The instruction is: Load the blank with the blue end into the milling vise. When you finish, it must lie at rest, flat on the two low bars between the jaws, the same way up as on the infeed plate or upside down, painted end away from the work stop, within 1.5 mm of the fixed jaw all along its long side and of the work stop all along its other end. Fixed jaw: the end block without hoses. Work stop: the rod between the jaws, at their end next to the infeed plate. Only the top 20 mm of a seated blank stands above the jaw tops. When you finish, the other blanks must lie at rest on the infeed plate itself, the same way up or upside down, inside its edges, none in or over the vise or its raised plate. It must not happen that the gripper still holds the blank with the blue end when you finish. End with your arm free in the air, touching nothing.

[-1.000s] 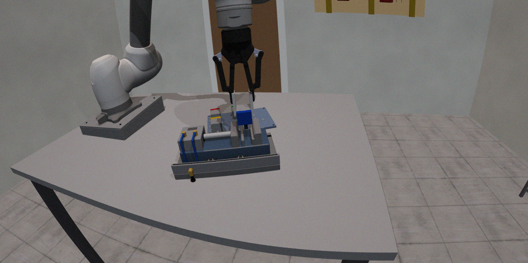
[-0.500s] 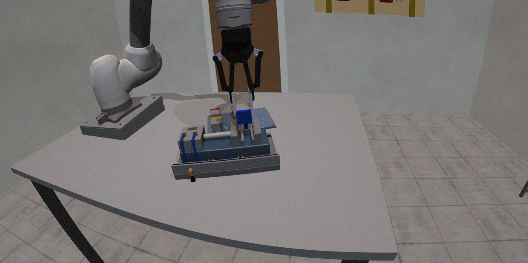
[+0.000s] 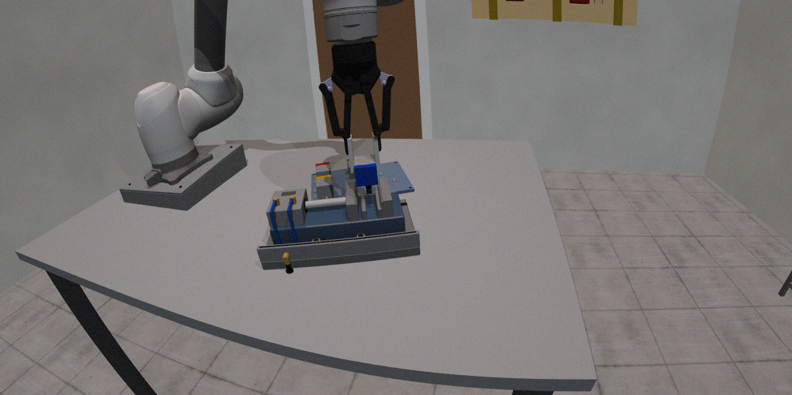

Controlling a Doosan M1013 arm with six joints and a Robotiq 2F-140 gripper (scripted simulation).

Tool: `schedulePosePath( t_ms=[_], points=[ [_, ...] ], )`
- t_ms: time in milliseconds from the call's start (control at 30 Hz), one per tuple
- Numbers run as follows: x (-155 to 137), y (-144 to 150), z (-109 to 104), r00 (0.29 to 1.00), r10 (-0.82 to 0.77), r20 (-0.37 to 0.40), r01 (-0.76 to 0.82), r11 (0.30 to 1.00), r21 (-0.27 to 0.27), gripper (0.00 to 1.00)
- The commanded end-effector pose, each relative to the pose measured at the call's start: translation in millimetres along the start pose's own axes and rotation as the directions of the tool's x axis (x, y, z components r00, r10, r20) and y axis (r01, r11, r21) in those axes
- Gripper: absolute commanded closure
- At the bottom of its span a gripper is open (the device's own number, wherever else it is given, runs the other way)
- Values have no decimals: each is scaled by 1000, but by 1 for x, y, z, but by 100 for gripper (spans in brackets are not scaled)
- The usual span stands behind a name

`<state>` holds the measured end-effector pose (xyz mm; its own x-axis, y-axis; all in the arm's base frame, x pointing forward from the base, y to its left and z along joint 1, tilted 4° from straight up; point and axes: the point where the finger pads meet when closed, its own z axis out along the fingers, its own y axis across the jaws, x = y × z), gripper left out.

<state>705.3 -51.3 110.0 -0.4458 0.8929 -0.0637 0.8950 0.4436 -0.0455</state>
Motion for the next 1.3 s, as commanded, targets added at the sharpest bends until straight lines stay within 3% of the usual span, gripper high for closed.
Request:
schedulePosePath(
  t_ms=[0,467,967,1267],
  points=[
    [0,0,0,1000,0,0,0,1000,0,100],
    [1,0,0,1000,0,0,0,1000,0,100],
    [3,0,30,1000,0,0,0,1000,0,100],
    [3,0,29,1000,0,0,0,1000,0,100]
  ],
)
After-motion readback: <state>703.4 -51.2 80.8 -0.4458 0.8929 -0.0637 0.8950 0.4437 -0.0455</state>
